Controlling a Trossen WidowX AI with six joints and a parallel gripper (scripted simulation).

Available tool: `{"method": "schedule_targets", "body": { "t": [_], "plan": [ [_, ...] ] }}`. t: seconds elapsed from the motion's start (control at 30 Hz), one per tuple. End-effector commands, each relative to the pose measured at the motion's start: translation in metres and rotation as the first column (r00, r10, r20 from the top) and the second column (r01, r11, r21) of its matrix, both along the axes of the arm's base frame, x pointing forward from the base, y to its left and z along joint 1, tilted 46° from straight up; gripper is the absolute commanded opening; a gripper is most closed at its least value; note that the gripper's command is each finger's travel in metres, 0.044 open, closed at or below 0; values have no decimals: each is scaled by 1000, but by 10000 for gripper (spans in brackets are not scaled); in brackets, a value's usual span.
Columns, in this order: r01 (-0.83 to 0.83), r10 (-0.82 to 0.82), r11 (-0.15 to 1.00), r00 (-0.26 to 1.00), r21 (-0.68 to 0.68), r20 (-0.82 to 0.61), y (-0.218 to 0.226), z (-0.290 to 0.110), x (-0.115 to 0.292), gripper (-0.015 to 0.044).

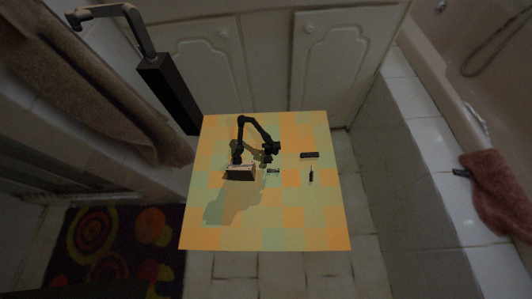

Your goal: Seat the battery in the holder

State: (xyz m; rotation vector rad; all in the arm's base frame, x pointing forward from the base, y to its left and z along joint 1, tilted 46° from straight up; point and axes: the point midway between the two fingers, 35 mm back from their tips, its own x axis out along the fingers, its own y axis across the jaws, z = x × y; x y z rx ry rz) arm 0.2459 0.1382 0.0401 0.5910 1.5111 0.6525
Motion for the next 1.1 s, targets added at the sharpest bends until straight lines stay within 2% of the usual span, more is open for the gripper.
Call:
{"method": "schedule_targets", "body": {
  "t": [0.0,1.07],
  "plan": [
    [-43,43,999,998,7,44,2,-2,-2,230],
    [-43,43,999,998,8,44,35,-34,-4,230]
  ]
}}
